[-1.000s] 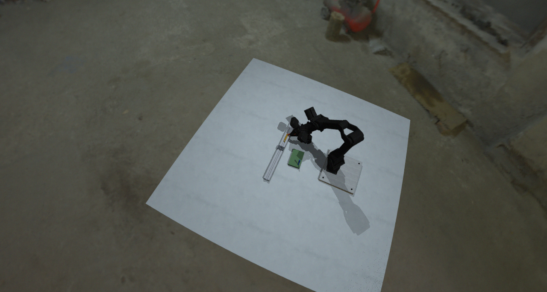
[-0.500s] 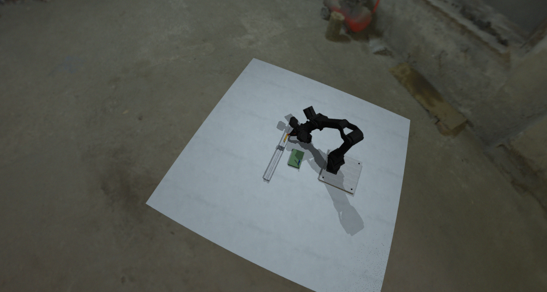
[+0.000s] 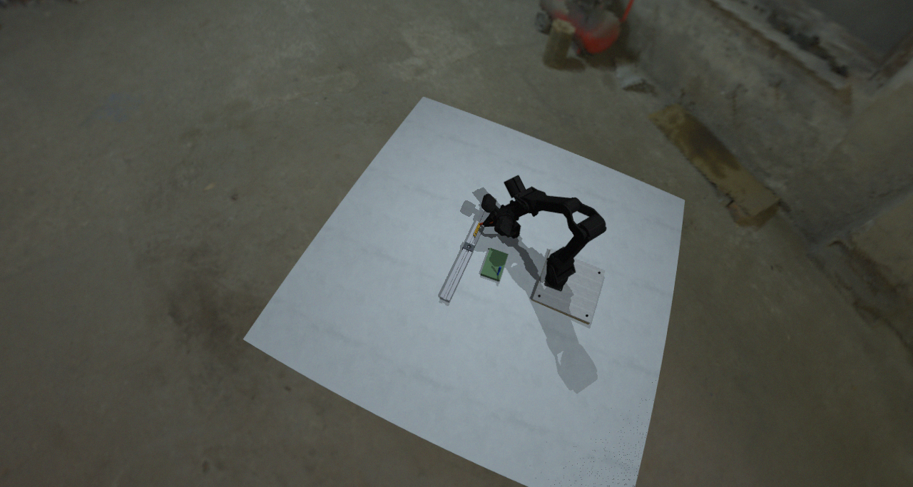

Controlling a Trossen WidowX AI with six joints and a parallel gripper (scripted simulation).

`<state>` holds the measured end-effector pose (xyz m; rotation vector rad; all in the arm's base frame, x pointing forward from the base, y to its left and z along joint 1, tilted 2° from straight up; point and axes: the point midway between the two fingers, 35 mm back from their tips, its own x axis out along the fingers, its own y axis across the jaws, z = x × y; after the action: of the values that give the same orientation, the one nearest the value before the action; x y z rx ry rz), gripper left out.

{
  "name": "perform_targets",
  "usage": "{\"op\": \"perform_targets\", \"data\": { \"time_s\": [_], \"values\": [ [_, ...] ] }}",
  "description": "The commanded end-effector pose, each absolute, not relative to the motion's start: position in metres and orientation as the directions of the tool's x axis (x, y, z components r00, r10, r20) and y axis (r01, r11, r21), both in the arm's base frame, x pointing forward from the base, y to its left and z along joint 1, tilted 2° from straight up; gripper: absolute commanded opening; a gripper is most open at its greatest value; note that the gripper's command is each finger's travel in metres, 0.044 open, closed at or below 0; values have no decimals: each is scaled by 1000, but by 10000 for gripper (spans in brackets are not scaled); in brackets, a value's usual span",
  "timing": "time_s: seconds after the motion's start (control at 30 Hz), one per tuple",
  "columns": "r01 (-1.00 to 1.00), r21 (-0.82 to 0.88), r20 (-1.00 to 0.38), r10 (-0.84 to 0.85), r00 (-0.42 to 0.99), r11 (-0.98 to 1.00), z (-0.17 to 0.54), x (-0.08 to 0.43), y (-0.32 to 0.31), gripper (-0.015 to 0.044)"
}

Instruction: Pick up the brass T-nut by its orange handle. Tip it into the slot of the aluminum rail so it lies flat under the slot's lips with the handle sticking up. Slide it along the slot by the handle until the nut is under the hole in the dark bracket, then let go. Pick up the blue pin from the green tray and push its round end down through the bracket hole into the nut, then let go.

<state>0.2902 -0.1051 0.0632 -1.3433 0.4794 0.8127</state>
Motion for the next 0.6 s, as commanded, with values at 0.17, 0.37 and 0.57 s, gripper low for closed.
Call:
{"op": "perform_targets", "data": {
  "time_s": [0.17,0.37,0.57],
  "values": [
    [-762,-647,-738,234,633,22,66,293,-107,-150],
    [-771,-636,-746,235,623,22,66,293,-107,-150],
    [-780,-625,-755,235,612,22,67,294,-107,-150]
  ]
}}
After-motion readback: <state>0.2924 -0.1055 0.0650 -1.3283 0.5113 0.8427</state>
